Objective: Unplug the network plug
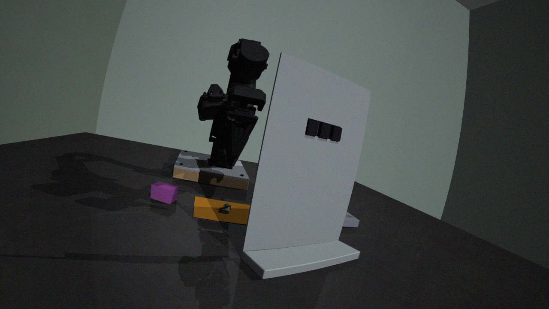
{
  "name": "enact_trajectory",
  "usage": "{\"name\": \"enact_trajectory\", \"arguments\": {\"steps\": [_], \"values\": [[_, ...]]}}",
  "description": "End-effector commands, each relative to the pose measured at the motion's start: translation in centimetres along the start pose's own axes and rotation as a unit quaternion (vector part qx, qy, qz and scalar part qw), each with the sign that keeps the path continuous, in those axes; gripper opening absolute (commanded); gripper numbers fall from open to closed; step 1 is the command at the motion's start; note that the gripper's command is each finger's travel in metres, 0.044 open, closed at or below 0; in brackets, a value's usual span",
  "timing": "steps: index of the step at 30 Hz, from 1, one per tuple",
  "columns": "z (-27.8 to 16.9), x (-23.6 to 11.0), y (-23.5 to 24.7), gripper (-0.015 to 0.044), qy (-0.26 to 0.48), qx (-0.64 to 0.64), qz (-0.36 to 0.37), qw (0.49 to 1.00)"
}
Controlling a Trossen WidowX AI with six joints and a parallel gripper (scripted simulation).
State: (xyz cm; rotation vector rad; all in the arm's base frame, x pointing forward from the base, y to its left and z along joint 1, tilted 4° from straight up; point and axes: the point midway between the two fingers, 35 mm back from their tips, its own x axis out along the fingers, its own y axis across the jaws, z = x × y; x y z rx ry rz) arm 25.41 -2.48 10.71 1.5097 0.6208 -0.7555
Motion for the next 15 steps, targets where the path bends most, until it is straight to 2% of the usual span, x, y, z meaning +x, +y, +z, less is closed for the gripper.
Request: {"name": "enact_trajectory", "arguments": {"steps": [1,15], "values": [[-0.1,-0.8,0.6,0.0156,0.003,-0.002,0.006,1.0],[-0.1,-2.9,1.4,0.0156,0.003,-0.002,0.005,1.0]]}}
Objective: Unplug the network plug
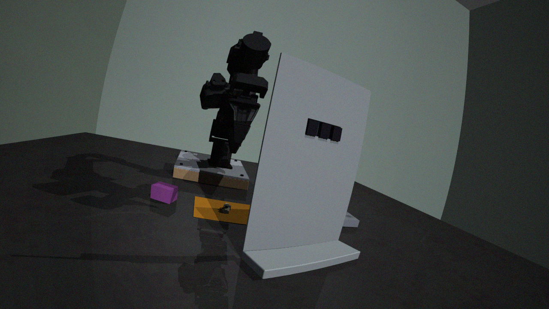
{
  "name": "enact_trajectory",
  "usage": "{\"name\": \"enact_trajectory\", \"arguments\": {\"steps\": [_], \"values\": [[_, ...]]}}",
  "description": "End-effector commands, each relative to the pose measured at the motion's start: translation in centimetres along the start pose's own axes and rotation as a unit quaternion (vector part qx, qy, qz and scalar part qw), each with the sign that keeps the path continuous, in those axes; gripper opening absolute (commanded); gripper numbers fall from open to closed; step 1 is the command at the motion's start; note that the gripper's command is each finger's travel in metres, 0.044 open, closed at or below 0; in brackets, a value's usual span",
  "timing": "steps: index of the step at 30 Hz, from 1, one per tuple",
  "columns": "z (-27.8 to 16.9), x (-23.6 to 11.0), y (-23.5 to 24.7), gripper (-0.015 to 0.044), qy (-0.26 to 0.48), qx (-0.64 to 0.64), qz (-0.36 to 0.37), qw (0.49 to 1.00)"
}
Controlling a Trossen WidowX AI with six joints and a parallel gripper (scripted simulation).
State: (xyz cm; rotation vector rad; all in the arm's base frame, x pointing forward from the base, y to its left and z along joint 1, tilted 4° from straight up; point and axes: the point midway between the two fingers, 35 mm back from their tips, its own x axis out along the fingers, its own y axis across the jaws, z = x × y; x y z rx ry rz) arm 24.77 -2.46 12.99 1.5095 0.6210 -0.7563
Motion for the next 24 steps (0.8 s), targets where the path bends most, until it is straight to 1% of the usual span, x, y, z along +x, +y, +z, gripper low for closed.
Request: {"name": "enact_trajectory", "arguments": {"steps": [1,6,24], "values": [[-0.1,-0.8,0.5,0.0156,0.003,-0.002,0.006,1.0],[0.0,-0.8,0.5,0.0156,0.0,0.0,0.0,1.0],[0.0,-5.1,3.9,0.0156,0.002,-0.001,0.003,1.0]]}}
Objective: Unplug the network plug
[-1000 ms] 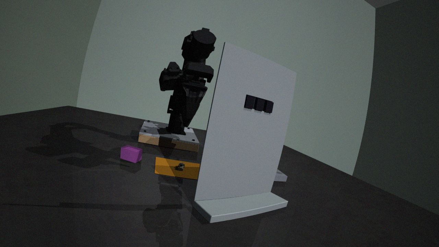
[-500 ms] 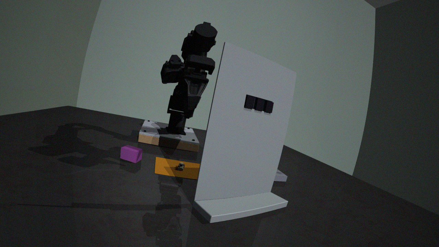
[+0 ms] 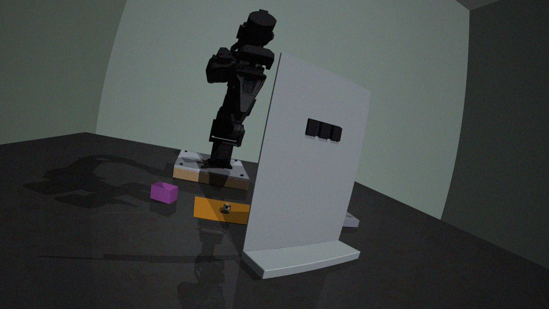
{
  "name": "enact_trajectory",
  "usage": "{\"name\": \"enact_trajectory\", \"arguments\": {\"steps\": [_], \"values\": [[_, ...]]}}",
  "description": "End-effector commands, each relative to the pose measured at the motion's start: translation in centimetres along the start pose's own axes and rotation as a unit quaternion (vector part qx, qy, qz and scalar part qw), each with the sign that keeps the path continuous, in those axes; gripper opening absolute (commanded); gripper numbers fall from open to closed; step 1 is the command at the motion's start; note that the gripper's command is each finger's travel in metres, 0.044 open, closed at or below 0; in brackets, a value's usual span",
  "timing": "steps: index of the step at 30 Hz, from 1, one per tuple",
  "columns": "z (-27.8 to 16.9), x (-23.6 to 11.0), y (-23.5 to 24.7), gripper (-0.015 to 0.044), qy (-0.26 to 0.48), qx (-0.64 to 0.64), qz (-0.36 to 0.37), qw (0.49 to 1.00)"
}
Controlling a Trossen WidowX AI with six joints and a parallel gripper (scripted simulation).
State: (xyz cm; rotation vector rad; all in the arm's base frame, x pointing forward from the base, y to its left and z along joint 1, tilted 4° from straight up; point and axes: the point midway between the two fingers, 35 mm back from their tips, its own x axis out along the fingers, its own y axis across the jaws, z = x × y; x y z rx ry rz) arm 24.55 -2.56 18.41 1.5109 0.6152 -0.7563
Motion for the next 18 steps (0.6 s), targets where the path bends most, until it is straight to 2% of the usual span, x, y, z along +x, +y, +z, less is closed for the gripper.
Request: {"name": "enact_trajectory", "arguments": {"steps": [1,18], "values": [[-0.1,-1.0,0.8,0.0156,0.003,-0.002,0.001,1.0],[-0.1,-5.2,2.9,0.0156,0.004,-0.003,0.003,1.0]]}}
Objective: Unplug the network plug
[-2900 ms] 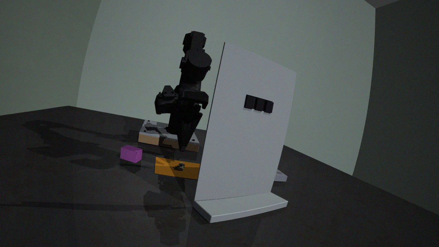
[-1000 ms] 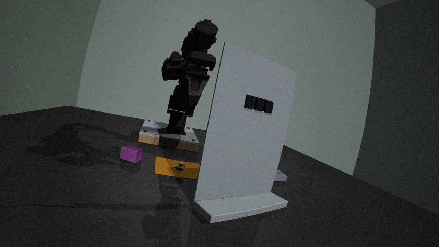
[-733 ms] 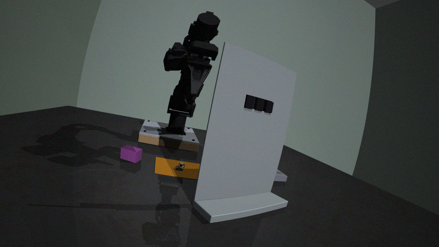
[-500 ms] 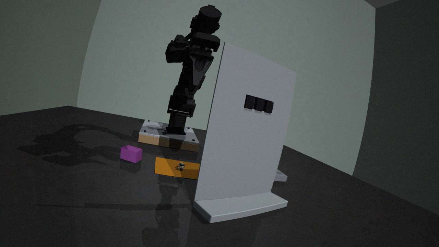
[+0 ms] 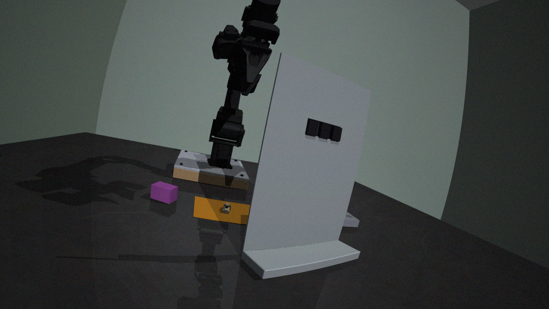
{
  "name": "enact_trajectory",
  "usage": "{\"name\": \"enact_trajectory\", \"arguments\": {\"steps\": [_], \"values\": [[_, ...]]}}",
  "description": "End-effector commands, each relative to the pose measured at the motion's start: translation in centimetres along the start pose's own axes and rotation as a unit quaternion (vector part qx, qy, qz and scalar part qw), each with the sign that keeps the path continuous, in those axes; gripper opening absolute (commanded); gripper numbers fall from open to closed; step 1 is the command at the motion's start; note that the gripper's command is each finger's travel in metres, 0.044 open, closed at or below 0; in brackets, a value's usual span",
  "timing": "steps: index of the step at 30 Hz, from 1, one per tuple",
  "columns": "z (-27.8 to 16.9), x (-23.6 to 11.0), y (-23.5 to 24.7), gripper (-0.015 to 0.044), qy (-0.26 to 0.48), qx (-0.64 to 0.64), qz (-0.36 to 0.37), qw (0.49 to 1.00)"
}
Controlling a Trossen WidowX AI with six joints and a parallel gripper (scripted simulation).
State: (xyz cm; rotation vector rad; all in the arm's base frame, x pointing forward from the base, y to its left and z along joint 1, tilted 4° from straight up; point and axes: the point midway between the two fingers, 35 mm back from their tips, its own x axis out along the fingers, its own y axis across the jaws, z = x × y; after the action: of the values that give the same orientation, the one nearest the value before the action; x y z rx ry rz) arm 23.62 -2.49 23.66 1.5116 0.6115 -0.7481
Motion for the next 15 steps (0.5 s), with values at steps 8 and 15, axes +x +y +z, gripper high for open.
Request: {"name": "enact_trajectory", "arguments": {"steps": [8,15], "values": [[-0.09,-0.54,0.29,0.0366,0.003,-0.002,0.0,1.0],[-0.09,-0.54,0.29,0.044,0.003,-0.002,0.0,1.0]]}}
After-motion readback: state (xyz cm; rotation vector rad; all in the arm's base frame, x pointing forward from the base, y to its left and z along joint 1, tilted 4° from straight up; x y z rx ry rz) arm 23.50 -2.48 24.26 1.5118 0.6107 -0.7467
